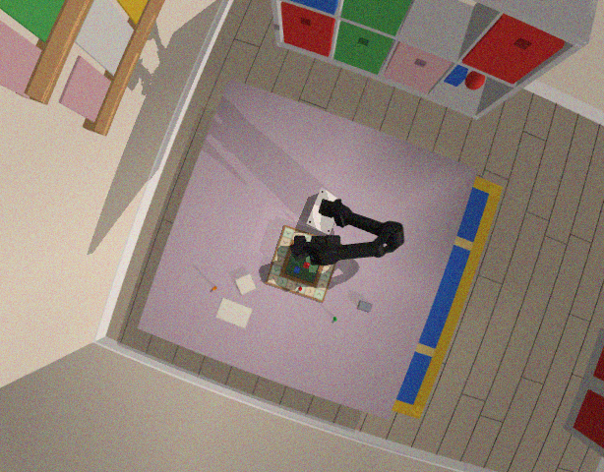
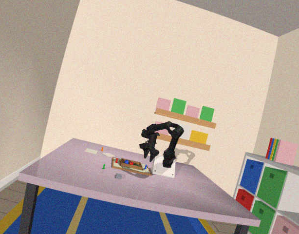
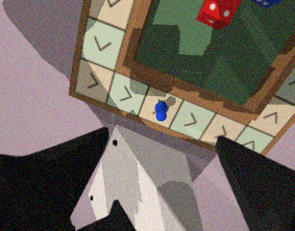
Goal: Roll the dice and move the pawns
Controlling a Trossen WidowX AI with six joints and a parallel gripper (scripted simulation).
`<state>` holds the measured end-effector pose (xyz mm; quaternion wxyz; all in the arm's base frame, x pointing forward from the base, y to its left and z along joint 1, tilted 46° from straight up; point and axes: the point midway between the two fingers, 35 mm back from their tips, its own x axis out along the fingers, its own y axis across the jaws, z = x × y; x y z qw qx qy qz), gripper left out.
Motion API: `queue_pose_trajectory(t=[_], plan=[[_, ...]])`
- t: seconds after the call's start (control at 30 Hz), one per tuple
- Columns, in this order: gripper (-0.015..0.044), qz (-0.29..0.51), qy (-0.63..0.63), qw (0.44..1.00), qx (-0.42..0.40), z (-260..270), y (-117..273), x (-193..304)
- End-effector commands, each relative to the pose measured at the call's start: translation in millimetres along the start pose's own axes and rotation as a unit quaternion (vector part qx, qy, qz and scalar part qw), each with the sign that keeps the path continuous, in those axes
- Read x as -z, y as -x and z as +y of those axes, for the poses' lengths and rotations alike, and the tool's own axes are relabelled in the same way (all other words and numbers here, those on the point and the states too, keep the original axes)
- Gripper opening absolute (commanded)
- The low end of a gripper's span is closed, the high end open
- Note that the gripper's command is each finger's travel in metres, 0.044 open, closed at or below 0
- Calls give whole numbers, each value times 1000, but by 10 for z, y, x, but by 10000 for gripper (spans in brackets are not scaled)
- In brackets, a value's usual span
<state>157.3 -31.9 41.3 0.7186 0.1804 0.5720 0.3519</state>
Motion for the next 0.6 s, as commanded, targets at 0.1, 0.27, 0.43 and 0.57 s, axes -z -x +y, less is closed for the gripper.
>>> queue_pose_trajectory(t=[0.1, 0.27, 0.43, 0.57], plan=[[440, -3, -158, 987, 5, -181, 663, 17], [440, -9, -151, 988, 11, -198, 668, 3], [440, -9, -151, 988, 11, -198, 668, 3], [440, -9, -151, 988, 11, -198, 668, 3]])
